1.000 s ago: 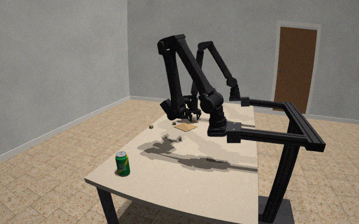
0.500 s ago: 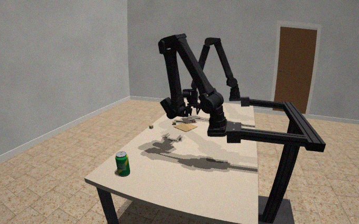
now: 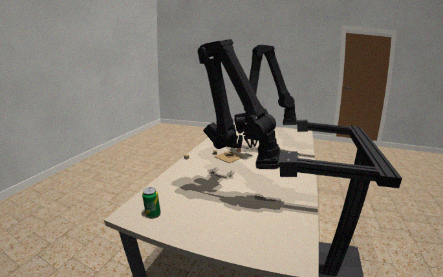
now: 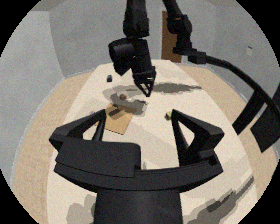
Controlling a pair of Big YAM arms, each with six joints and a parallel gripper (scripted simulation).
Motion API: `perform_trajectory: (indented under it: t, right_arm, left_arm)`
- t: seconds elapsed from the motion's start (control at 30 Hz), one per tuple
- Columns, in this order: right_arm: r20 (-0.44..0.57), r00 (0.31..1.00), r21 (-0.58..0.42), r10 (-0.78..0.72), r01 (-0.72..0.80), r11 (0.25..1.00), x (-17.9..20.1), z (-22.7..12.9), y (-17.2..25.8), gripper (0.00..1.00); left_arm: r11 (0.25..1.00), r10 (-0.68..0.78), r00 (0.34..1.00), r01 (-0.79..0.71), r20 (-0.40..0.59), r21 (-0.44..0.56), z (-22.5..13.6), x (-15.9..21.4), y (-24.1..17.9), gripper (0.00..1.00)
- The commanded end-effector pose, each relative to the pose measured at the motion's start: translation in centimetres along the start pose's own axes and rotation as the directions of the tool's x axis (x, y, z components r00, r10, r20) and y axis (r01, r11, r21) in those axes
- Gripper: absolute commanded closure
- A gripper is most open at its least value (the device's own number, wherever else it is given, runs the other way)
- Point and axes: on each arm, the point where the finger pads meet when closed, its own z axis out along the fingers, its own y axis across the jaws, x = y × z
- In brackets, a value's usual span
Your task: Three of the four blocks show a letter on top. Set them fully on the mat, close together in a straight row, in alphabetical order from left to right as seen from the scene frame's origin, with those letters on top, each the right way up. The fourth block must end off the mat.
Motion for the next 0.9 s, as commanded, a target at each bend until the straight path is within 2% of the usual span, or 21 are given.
perform_trajectory:
  t: [0.0, 0.27, 0.33, 0.5, 0.6, 0.87]
  right_arm:
    - [0.011, 0.973, -0.046, -0.232, 0.232, 0.972, 3.9, 2.1, 3.2, 0.51]
    - [0.112, 0.865, 0.064, -0.489, 0.484, 0.873, 7.2, 4.1, 5.1, 0.51]
    - [0.112, 0.865, 0.064, -0.489, 0.484, 0.873, 7.2, 4.1, 5.1, 0.51]
    - [0.11, 0.797, 0.175, -0.594, 0.573, 0.801, 9.0, 4.9, 4.0, 0.51]
    - [0.111, 0.781, 0.203, -0.615, 0.588, 0.783, 9.1, 5.2, 3.8, 0.51]
    - [0.125, 0.795, 0.196, -0.593, 0.566, 0.801, 8.0, 6.9, 3.7, 0.51]
  left_arm:
    - [0.993, 0.072, 0.997, -0.069, -0.036, 0.095, -0.3, -0.6, -3.0, 0.0]
    - [0.987, 0.035, 0.997, -0.025, -0.064, 0.16, -1.5, -0.6, -6.7, 0.0]
    - [0.987, 0.035, 0.997, -0.025, -0.064, 0.16, -1.5, -0.6, -6.7, 0.0]
    - [0.979, 0.04, 0.996, -0.024, -0.075, 0.204, -1.8, -0.9, -8.1, 0.0]
    - [0.978, 0.041, 0.996, -0.024, -0.075, 0.205, -1.8, -0.9, -8.2, 0.0]
    - [0.978, 0.041, 0.996, -0.024, -0.075, 0.205, -1.8, -0.9, -8.2, 0.0]
